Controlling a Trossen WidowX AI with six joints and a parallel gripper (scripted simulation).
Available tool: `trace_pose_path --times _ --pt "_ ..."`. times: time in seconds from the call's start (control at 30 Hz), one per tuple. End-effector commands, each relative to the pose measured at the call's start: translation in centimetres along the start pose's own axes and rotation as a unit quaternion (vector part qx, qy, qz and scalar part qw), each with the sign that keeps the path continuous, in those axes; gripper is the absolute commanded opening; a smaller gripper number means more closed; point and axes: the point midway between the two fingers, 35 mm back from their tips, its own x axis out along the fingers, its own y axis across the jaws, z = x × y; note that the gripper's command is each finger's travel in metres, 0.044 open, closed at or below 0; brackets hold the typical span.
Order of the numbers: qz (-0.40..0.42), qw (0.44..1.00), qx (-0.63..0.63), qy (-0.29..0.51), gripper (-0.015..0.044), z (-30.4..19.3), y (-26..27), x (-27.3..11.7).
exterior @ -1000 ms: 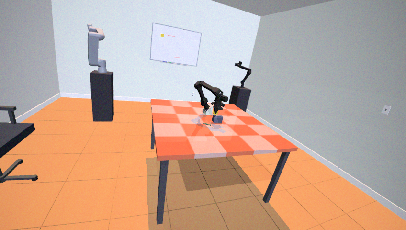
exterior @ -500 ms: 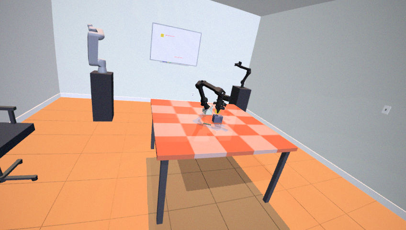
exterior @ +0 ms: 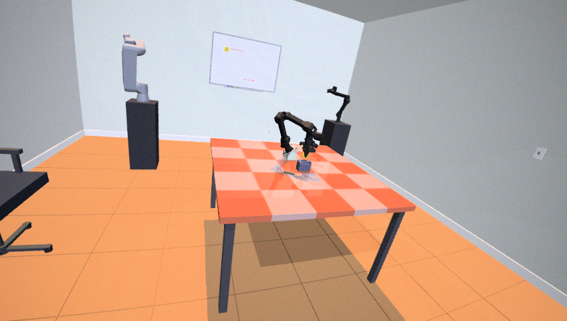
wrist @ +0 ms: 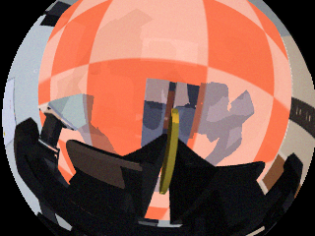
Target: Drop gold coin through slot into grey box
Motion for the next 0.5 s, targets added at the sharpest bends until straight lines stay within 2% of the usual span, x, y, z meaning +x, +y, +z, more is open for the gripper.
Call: trace_pose_path --times 0.0,0.47 --pt "0.000 1.000 0.002 -0.001 0.0000 -0.13 -0.14 -0.03" --pt "0.000 1.000 0.003 -0.001 0.0000 0.21 0.20 0.16"
